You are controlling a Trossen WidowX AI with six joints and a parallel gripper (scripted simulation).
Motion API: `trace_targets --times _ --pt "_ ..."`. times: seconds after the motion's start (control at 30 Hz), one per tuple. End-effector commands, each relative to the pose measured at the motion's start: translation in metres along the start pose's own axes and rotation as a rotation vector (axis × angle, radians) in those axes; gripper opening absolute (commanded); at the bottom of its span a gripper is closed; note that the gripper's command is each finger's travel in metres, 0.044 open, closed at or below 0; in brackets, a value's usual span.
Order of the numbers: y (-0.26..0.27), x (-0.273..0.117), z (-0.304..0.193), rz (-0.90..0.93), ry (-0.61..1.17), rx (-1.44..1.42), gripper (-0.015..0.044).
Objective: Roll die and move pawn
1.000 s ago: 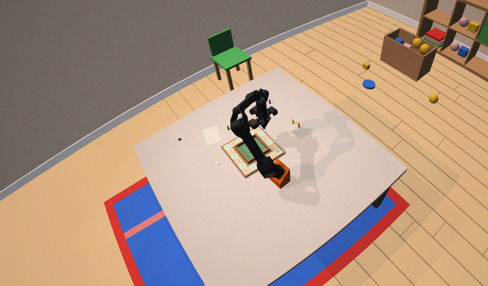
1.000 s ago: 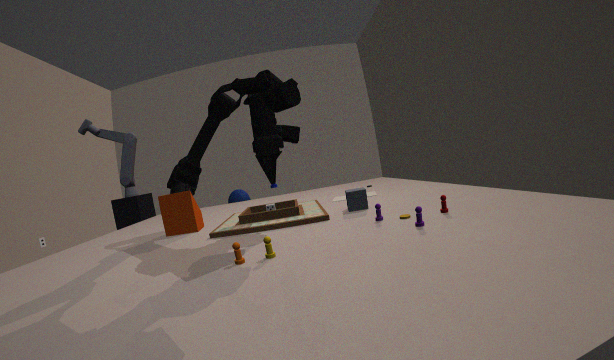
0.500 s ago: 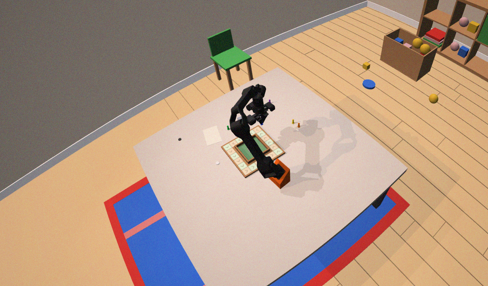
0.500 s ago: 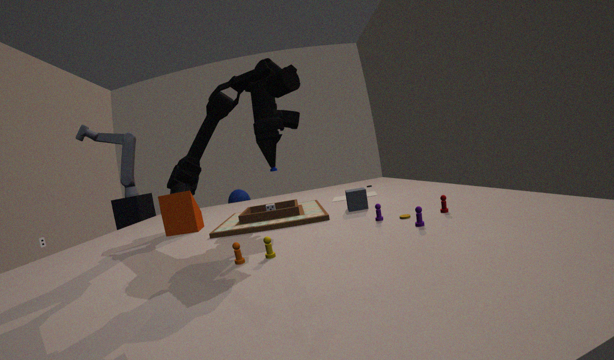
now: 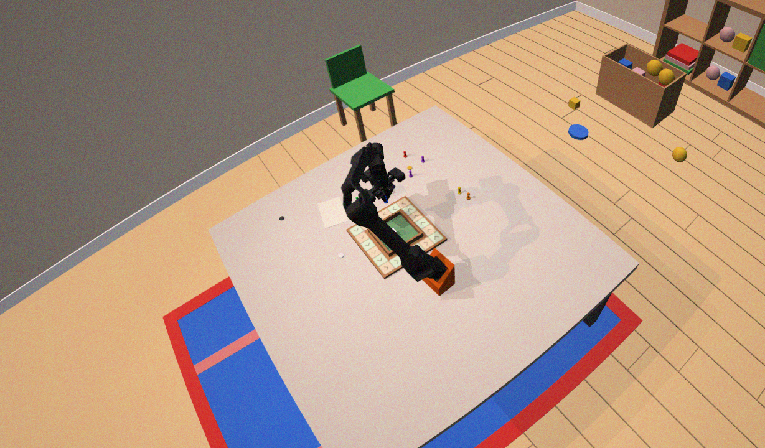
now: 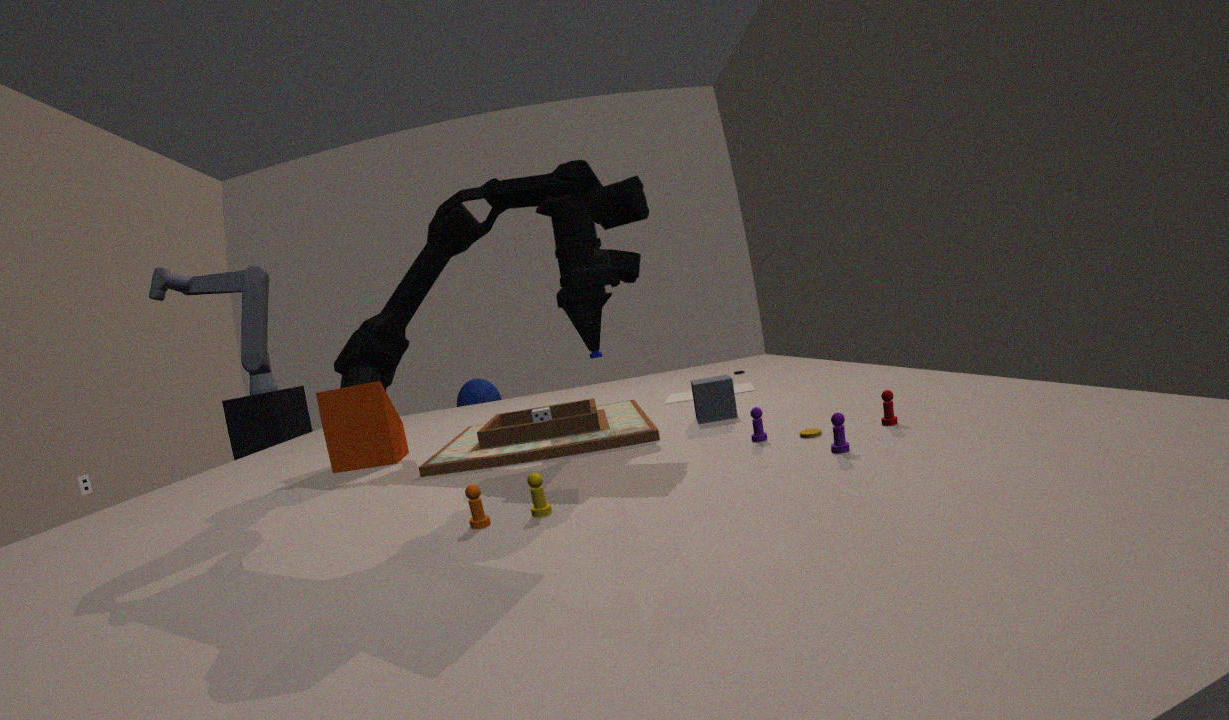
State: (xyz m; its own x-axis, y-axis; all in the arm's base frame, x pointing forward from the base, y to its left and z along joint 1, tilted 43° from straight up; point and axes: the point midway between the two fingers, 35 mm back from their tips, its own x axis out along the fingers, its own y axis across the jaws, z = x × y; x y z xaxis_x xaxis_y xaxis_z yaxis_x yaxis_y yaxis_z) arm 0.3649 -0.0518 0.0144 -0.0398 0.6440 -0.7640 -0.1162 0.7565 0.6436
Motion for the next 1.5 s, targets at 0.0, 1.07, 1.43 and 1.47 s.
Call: trace_targets --times 0.0,1.07,1.43,1.47 --pt "0.029 0.009 0.015 0.01 -0.009 0.006 0.0" --pt "0.095 0.073 0.036 0.047 -0.004 0.011 0.0" --pt "0.096 0.08 0.038 0.041 -0.006 0.001 0.0053" --pt "0.096 0.08 0.038 0.041 -0.006 0.001 0.0079"
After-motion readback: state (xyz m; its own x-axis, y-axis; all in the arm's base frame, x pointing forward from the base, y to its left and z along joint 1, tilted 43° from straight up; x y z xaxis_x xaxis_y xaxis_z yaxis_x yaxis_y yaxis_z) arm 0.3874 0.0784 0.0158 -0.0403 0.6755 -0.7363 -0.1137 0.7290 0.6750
